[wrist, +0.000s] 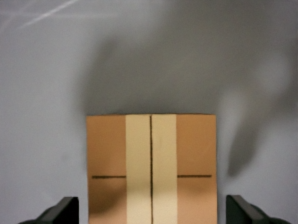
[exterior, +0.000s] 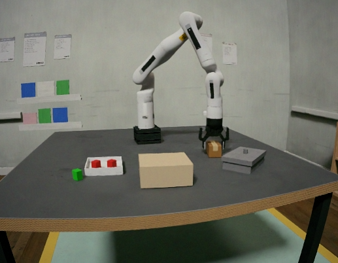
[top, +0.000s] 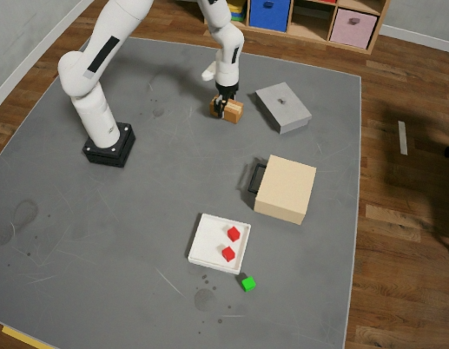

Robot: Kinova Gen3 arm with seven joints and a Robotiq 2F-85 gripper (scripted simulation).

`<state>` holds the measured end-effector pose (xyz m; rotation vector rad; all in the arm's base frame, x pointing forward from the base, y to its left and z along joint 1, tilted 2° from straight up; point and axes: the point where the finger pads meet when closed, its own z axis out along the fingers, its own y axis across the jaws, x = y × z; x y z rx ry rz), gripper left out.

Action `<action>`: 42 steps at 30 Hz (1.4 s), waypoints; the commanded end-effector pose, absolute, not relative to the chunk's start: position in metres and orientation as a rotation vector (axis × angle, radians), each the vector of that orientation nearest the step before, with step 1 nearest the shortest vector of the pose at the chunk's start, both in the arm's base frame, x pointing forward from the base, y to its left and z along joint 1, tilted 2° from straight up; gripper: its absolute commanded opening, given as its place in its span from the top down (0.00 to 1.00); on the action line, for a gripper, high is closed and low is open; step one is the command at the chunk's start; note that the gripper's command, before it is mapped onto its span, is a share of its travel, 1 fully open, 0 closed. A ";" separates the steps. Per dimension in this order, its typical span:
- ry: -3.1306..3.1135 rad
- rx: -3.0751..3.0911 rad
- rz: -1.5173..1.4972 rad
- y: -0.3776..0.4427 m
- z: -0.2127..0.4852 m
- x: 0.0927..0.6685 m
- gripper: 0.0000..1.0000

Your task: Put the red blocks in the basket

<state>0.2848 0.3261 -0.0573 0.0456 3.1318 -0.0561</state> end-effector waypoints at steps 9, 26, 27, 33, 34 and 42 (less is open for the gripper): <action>3.131 0.046 -0.054 0.327 -0.057 0.285 0.33; 3.131 0.046 -0.054 0.327 -0.057 0.285 0.33; 3.131 0.046 -0.054 0.327 -0.057 0.285 0.33; 3.131 0.046 -0.054 0.327 -0.057 0.285 0.33; 3.131 0.046 -0.054 0.327 -0.057 0.285 0.33; 3.131 0.046 -0.054 0.327 -0.056 0.285 0.33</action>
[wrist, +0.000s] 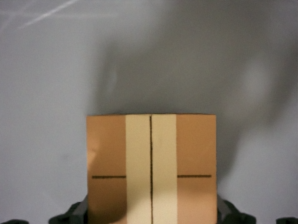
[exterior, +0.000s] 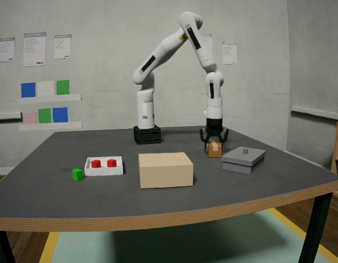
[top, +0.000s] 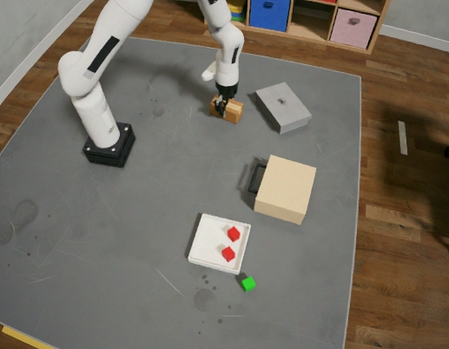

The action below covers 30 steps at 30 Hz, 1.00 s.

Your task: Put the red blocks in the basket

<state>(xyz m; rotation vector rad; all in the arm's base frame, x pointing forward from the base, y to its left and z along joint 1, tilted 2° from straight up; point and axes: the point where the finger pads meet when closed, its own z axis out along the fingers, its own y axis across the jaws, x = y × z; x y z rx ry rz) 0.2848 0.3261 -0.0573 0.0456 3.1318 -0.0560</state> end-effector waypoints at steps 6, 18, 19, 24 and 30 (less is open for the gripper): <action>3.131 0.046 -0.054 0.327 -0.053 0.285 0.33; 3.131 0.046 -0.054 0.328 -0.020 0.285 0.33; 3.131 0.046 -0.054 0.328 -0.016 0.285 0.33; 3.131 0.046 -0.054 0.329 -0.003 0.285 0.33; 3.131 0.046 -0.054 0.329 0.026 0.284 0.33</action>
